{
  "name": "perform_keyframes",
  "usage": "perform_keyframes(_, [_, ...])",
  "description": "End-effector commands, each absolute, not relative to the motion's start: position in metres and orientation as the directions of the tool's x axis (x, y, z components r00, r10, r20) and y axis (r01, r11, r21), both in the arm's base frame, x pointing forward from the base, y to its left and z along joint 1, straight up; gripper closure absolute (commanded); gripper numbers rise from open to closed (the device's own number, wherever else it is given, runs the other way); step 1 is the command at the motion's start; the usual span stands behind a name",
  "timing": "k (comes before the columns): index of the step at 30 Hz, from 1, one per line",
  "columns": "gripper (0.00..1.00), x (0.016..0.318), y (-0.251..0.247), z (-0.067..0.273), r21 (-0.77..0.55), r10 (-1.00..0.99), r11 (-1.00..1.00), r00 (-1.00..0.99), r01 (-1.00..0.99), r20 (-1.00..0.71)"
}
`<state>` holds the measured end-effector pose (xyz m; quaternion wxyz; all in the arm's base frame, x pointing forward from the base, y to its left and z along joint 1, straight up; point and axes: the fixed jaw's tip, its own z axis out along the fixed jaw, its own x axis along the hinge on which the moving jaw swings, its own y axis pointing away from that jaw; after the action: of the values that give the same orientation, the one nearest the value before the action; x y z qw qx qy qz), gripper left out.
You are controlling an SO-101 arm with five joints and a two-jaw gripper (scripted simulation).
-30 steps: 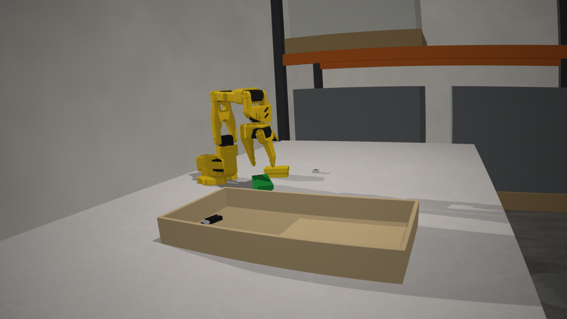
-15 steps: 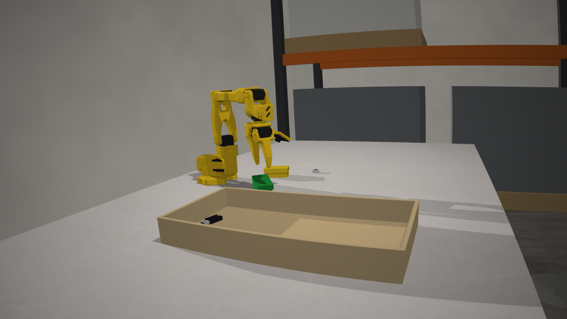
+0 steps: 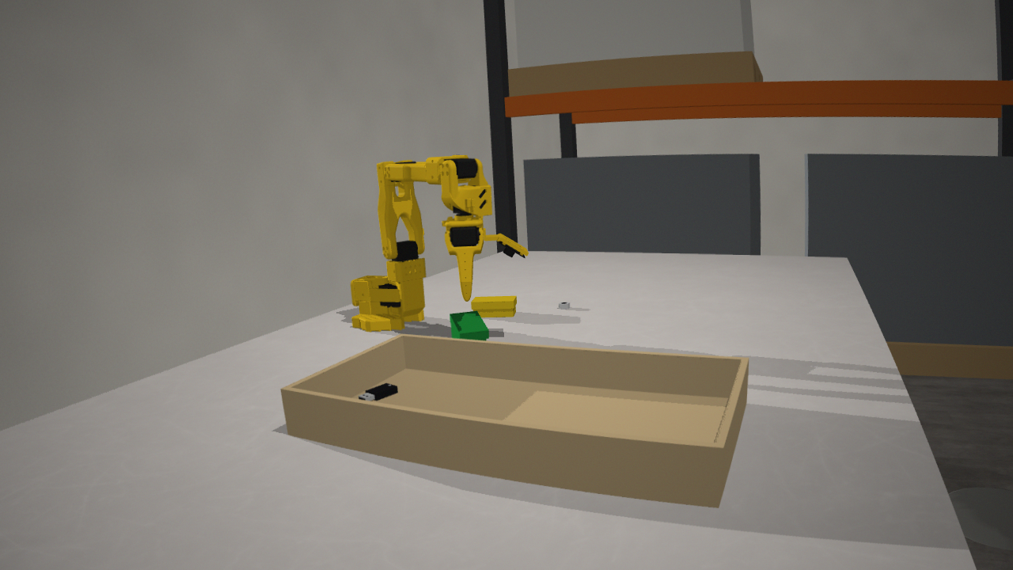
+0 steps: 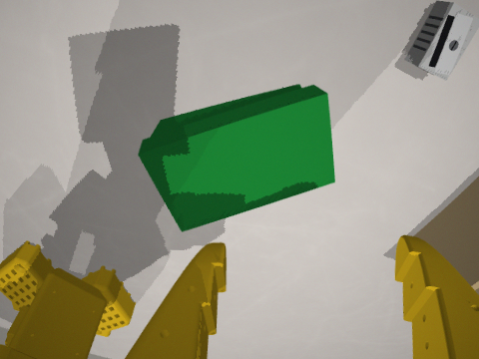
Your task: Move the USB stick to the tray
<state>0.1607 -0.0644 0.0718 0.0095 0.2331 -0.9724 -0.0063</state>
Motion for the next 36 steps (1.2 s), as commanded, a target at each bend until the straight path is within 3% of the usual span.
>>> perform_keyframes(1, [0.71,0.165,-0.063,0.077,0.0,-0.365,0.931,-0.931,-0.365,0.0])
perform_keyframes(16, [0.71,0.174,-0.059,0.078,0.0,0.208,0.978,-0.978,0.208,0.0])
perform_keyframes(36, [0.71,0.18,-0.058,0.078,0.0,0.603,0.798,-0.798,0.603,0.0])
